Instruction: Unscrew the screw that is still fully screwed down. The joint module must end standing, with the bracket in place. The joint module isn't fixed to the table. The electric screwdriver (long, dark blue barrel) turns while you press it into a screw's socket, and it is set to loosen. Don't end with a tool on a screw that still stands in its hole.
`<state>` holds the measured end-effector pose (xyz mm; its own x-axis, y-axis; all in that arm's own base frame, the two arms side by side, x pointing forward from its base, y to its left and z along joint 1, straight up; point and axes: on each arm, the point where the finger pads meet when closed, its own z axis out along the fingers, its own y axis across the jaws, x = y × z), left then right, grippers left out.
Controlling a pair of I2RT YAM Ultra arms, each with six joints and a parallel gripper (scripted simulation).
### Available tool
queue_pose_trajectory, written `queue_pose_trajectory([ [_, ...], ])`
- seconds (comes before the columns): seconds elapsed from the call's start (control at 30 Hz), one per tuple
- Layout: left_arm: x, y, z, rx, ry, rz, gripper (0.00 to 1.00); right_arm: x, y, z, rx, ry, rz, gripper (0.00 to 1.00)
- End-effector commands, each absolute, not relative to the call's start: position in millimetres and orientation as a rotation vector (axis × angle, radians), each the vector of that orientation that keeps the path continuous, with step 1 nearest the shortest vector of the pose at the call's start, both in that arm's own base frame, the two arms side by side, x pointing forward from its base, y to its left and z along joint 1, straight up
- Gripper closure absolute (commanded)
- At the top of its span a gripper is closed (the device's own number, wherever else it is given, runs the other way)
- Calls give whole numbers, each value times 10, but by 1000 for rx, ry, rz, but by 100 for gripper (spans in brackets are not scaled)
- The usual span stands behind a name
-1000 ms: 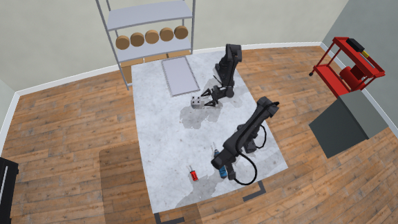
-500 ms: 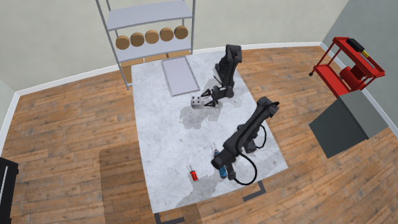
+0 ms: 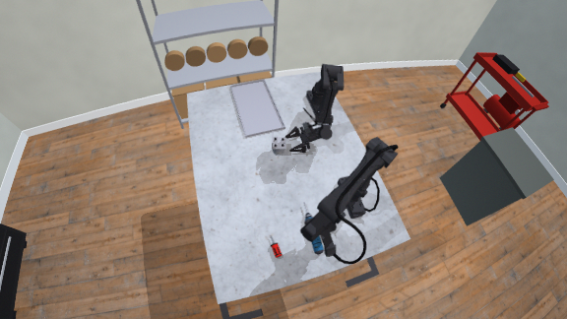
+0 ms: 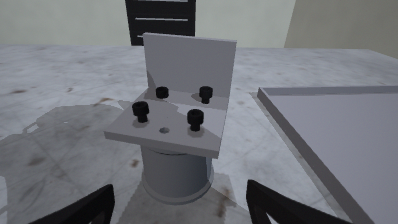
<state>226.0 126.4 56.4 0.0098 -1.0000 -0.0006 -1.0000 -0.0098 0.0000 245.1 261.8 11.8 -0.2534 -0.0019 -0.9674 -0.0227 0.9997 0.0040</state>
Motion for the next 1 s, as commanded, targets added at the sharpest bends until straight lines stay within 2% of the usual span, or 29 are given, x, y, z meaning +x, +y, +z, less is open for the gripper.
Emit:
queue_pose_trajectory([
  [0.0, 2366, 1317, 678, -2186, 2178, -1, 35, 2524, 2660, 115, -13, 1823, 29, 14],
  [0.97, 2366, 1317, 678, -2186, 2178, -1, 35, 2769, 2695, 75, -7, 1817, 38, 14],
])
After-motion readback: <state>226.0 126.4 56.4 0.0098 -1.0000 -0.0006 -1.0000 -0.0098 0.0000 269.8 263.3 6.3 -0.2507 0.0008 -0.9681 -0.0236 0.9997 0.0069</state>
